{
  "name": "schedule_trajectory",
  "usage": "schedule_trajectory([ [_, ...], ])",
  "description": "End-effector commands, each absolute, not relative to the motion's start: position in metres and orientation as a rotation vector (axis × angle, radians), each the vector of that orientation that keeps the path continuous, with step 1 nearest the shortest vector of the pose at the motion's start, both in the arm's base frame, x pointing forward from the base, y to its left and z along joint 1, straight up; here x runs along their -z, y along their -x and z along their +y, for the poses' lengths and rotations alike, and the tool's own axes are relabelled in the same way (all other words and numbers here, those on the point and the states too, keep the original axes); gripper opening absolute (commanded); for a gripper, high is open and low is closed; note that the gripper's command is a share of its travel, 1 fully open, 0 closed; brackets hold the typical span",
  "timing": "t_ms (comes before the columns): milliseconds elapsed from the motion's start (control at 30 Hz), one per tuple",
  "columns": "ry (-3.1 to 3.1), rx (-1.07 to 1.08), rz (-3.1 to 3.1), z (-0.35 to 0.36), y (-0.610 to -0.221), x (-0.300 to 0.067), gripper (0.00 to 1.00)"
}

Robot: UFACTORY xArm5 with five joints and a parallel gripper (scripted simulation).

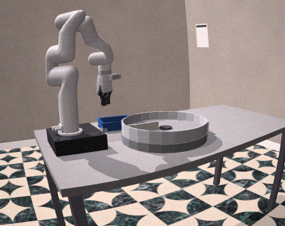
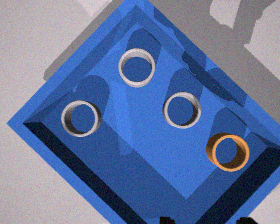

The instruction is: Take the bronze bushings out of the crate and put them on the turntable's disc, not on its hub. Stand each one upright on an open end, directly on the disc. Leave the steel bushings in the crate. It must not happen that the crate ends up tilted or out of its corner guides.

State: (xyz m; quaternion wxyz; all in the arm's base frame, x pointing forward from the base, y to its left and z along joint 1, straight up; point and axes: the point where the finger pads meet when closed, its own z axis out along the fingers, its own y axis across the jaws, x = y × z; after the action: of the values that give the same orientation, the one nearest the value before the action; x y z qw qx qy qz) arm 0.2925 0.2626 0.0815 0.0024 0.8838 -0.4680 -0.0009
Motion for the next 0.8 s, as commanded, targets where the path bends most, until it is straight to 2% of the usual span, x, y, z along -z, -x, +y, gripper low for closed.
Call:
schedule_trajectory([
  [0, -2.775, 0.001, -1.47, 0.257, -0.296, -0.083, 0.0],
  [233, -2.775, 0.001, -1.47, 0.224, -0.307, -0.083, 0.0],
  [767, -2.775, 0.002, -1.47, 0.081, -0.357, -0.082, 0.0],
])
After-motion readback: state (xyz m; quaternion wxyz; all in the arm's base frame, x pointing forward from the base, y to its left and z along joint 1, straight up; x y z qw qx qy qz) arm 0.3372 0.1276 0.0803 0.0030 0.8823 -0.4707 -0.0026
